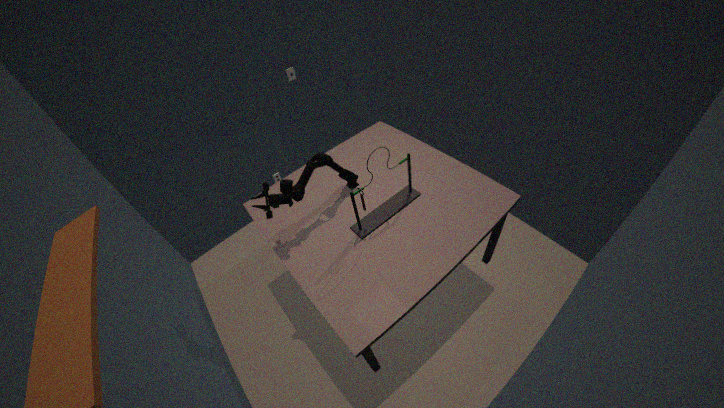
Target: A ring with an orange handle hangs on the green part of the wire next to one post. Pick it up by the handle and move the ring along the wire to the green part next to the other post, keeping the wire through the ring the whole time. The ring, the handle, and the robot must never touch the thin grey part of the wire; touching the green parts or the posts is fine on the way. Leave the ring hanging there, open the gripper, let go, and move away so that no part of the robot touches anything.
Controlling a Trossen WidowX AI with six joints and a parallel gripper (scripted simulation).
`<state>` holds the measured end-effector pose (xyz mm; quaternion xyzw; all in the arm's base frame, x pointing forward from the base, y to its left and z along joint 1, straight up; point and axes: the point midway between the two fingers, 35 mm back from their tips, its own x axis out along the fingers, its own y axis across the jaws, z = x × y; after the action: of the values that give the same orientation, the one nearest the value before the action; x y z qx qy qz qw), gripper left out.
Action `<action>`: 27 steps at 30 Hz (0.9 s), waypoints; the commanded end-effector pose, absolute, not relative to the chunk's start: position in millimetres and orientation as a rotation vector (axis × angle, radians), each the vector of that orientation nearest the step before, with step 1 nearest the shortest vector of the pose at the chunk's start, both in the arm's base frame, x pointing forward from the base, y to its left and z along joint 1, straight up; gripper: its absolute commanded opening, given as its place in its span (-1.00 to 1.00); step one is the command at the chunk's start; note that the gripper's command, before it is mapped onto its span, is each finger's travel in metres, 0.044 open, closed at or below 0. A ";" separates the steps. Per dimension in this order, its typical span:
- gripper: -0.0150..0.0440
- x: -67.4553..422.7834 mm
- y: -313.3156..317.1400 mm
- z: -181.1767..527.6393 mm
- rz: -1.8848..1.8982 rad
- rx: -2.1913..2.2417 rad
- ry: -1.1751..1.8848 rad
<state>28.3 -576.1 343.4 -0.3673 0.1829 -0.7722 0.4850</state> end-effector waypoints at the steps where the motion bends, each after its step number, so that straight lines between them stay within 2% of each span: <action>1: 0.05 55.1 -554.1 348.7 -1.761 -0.869 0.407; 14: 0.05 132.2 -456.9 336.4 -1.355 -0.734 0.306; 27: 0.05 188.0 -337.2 277.0 -0.954 -0.524 0.233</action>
<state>177.5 -364.3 296.1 -0.2728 0.1140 -0.4901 0.8200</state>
